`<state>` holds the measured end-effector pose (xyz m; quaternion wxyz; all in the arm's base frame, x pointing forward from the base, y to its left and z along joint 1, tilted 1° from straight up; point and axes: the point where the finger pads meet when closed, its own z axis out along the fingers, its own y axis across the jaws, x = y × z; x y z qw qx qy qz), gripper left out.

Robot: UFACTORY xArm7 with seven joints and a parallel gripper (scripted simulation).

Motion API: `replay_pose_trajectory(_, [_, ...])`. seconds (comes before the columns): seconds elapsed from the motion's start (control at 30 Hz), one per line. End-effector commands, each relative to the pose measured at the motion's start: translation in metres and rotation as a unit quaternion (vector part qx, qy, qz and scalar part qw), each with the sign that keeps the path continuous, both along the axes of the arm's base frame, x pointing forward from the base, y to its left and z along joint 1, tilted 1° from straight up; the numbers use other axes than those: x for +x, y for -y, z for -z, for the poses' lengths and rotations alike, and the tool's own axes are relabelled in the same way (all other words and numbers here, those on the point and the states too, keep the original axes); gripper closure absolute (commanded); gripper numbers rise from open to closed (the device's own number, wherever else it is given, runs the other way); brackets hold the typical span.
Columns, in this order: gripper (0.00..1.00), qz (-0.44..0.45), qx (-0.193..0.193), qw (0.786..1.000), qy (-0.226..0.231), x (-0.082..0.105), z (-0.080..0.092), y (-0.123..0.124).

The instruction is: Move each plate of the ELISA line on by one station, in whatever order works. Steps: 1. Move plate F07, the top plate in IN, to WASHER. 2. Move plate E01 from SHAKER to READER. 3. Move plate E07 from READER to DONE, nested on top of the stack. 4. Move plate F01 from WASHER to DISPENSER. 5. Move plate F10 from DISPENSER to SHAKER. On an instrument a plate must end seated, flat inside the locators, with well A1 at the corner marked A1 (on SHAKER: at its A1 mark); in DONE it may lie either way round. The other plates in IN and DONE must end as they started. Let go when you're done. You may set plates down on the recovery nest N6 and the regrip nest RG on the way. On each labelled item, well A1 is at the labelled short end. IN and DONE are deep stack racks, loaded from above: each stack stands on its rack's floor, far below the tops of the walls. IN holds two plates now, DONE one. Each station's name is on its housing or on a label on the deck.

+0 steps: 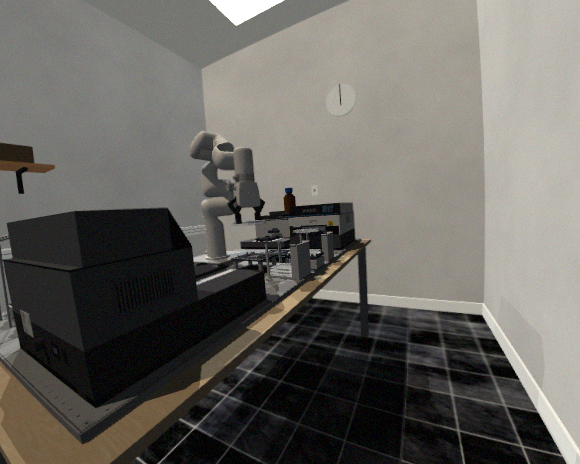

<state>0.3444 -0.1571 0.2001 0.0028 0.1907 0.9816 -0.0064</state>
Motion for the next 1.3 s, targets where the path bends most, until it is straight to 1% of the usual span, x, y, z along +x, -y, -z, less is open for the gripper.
replay_pose_trajectory(0.0, [1.00, -0.022, -0.001, 1.000, 0.002, -0.004, -0.002, -0.010])
replay_pose_trajectory(0.4, [1.00, -0.092, -0.001, 0.996, 0.001, -0.022, -0.001, -0.046])
replay_pose_trajectory(0.47, [1.00, -0.092, -0.001, 0.996, 0.001, -0.022, -0.001, -0.046])
replay_pose_trajectory(0.6, [1.00, -0.115, -0.001, 0.993, 0.001, -0.028, -0.001, -0.057])
replay_pose_trajectory(0.83, [1.00, -0.155, -0.001, 0.988, 0.000, -0.028, -0.001, -0.057])
replay_pose_trajectory(1.27, [1.00, -0.156, -0.001, 0.988, 0.000, -0.028, -0.001, -0.057])
